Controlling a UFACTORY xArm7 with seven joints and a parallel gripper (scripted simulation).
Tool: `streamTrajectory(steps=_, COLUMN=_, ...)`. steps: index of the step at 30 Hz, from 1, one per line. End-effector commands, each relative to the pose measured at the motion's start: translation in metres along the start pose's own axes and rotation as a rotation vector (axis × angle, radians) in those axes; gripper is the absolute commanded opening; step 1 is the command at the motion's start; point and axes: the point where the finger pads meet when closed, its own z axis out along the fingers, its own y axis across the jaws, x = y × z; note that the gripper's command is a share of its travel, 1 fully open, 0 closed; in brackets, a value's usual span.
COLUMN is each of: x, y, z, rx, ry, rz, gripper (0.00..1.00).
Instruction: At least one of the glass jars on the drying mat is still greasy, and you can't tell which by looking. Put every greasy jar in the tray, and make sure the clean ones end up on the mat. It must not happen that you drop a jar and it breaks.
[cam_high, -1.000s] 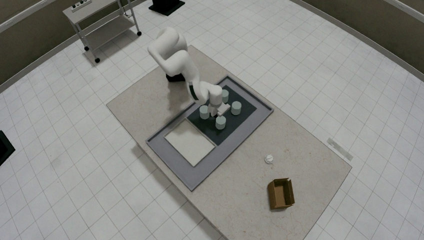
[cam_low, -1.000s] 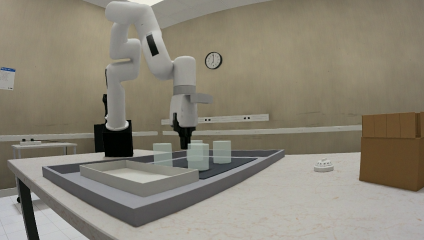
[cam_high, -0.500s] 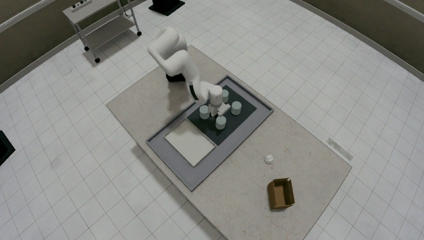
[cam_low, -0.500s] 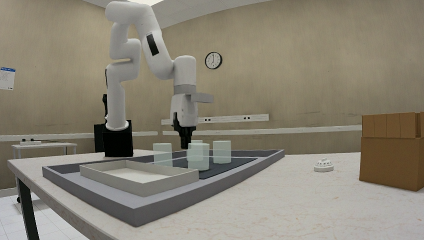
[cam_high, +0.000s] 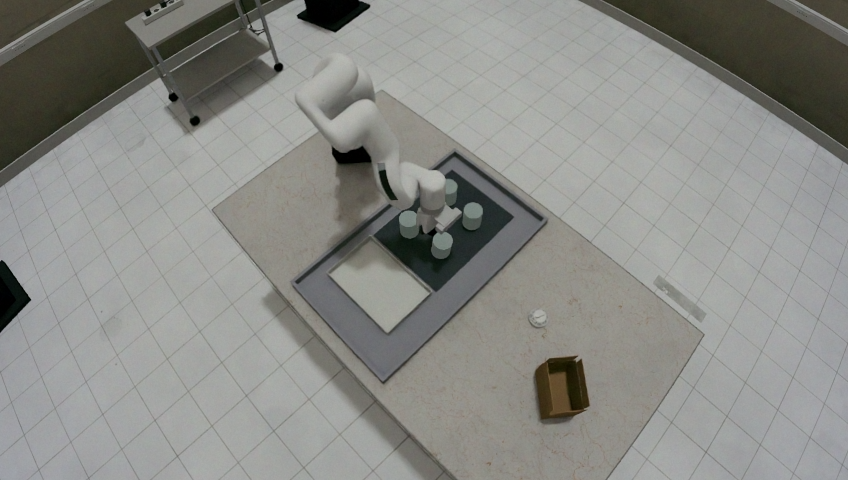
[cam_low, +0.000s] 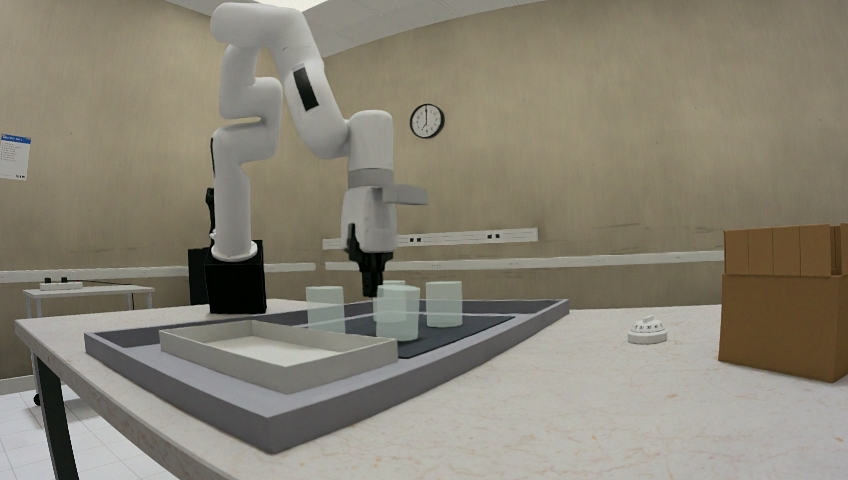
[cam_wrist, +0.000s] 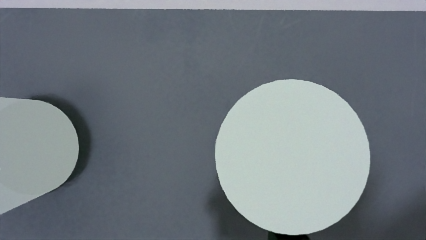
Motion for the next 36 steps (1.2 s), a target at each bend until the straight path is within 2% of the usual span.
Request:
streamTrajectory(steps=1, x=0.002, y=-0.0001, z=-0.0015, rx=0.0, ry=0.004, rz=0.0, gripper=0.0)
streamTrajectory(steps=36, x=0.0061, y=-0.0001, z=-0.0048, rx=0.0, ry=0.004, rz=0.0, gripper=0.0)
